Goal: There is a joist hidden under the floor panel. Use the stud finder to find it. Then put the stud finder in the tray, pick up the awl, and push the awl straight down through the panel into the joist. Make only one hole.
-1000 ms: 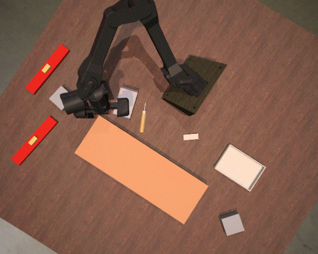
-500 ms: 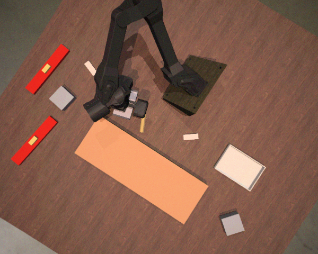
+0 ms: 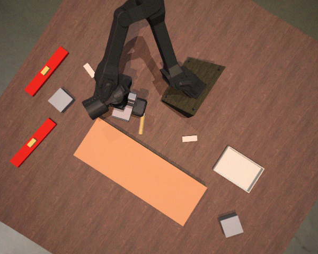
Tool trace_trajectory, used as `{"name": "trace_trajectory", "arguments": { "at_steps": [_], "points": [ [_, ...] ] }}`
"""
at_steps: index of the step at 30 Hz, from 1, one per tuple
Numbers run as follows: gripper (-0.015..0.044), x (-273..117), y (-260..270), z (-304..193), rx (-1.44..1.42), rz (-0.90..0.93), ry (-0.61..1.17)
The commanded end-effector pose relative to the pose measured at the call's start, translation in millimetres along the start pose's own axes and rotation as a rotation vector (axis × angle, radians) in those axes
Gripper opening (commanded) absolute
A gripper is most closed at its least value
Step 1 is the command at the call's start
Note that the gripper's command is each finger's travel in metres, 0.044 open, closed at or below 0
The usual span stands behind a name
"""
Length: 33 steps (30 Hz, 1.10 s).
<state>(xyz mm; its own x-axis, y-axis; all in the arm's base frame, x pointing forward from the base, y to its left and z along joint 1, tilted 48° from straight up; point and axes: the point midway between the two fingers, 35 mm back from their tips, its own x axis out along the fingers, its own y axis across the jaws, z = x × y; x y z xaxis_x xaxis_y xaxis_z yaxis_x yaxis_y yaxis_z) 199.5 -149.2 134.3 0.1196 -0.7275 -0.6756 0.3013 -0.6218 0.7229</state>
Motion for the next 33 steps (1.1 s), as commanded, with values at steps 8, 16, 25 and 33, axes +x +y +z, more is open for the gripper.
{"name": "trace_trajectory", "arguments": {
  "at_steps": [8, 16, 25, 33],
  "points": [
    [0.0440, 15.7, -0.2, -0.2, 0.002, -0.004, 0.005],
    [0.0440, 28.7, -0.1, 0.8, 0.003, -0.004, 0.004],
    [0.0440, 42.9, 0.1, 3.0, 0.000, -0.001, 0.004],
    [0.0381, 48.3, 0.1, 4.0, 0.000, 0.002, 0.004]
  ]
}}
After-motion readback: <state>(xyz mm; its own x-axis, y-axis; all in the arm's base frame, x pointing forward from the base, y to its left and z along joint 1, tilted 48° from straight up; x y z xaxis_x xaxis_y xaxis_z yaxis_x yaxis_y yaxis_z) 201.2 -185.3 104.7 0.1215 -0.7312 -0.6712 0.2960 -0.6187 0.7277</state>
